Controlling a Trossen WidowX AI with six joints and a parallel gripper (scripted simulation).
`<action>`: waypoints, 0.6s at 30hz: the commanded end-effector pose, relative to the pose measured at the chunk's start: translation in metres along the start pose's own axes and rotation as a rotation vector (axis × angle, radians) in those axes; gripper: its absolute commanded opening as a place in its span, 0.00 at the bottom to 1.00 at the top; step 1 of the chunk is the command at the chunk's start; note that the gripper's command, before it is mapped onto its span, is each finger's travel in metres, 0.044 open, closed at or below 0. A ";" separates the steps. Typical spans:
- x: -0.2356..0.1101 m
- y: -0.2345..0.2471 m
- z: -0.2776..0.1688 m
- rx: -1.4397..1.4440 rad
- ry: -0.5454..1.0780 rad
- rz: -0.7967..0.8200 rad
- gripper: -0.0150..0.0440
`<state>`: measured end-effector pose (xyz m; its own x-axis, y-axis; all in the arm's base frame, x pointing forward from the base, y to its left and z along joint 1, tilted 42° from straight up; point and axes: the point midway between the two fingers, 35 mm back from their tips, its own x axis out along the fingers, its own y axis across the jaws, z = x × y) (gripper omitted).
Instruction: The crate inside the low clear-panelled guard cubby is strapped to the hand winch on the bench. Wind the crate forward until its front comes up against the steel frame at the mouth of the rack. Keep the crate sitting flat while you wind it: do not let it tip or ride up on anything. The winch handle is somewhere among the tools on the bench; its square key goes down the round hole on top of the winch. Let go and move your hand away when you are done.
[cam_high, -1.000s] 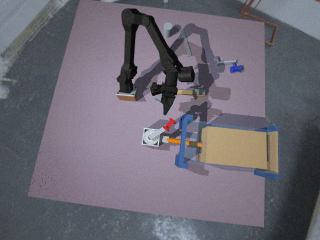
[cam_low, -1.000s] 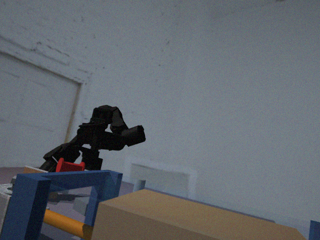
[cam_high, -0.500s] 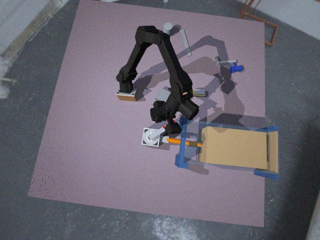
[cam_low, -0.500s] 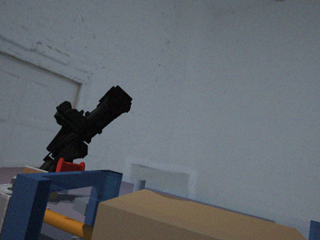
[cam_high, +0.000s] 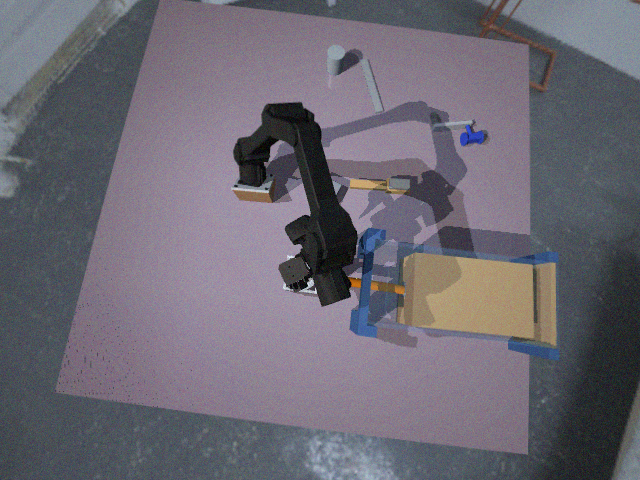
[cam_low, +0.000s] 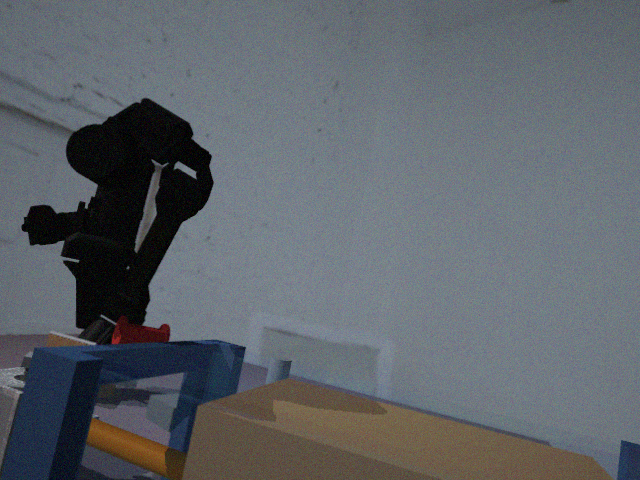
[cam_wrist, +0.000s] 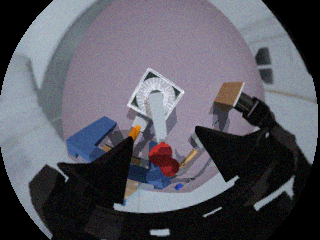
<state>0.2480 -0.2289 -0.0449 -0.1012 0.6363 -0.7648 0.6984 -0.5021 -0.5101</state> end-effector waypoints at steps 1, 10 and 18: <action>-0.002 0.002 -0.005 -0.021 0.014 0.004 1.00; 0.033 0.002 -0.006 -0.022 0.015 0.004 1.00; 0.053 0.002 -0.006 -0.022 0.016 0.004 1.00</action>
<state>0.2495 -0.1990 -0.0785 -0.0893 0.6396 -0.7635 0.7177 -0.4901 -0.4946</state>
